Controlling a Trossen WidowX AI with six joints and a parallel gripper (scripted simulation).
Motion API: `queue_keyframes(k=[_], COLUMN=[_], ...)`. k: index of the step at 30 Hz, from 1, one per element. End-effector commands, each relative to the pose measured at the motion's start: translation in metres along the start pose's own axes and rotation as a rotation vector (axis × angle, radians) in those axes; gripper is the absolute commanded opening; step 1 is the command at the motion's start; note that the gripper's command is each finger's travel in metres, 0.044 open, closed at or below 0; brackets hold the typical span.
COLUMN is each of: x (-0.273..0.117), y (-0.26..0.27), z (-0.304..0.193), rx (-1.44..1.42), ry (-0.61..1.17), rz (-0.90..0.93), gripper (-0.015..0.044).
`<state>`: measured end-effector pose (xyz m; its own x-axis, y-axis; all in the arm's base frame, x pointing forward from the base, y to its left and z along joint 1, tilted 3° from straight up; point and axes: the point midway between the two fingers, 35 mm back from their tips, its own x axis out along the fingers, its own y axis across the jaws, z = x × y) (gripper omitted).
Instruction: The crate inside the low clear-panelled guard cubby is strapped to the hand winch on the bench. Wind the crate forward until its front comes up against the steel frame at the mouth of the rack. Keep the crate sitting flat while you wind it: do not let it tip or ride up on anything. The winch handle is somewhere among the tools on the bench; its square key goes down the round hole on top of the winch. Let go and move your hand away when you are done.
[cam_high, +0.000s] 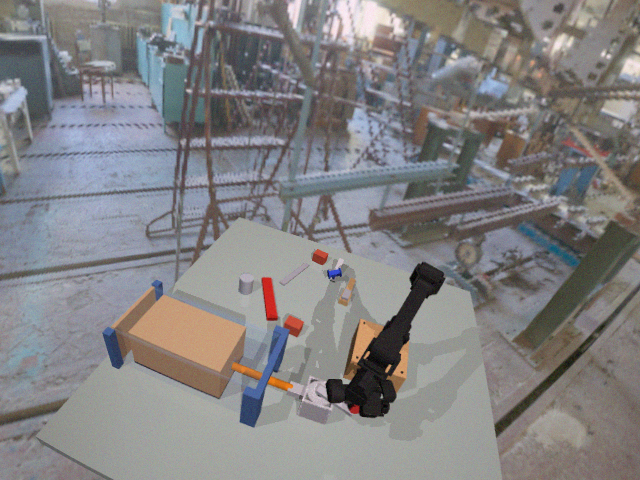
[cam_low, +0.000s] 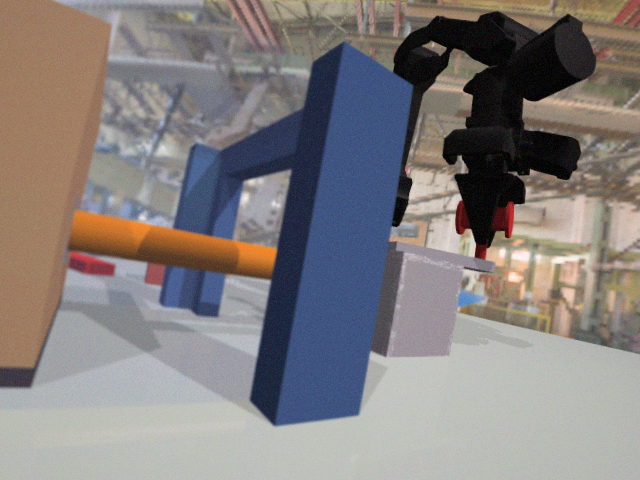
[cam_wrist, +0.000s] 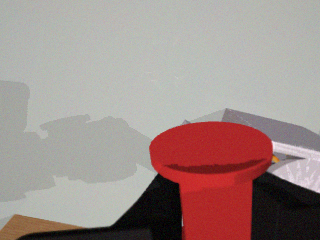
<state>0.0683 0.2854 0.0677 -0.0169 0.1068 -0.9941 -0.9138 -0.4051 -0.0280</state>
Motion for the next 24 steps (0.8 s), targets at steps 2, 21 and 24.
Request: queue_keyframes(k=[2, 21, 24], x=[0.003, 0.002, 0.002], y=[0.009, 0.019, 0.02], z=[-0.014, -0.047, -0.062], rx=[0.006, 0.006, 0.006], ry=[0.024, 0.027, 0.029], rz=[0.014, 0.014, 0.014], gripper=[0.0, 0.0, 0.0])
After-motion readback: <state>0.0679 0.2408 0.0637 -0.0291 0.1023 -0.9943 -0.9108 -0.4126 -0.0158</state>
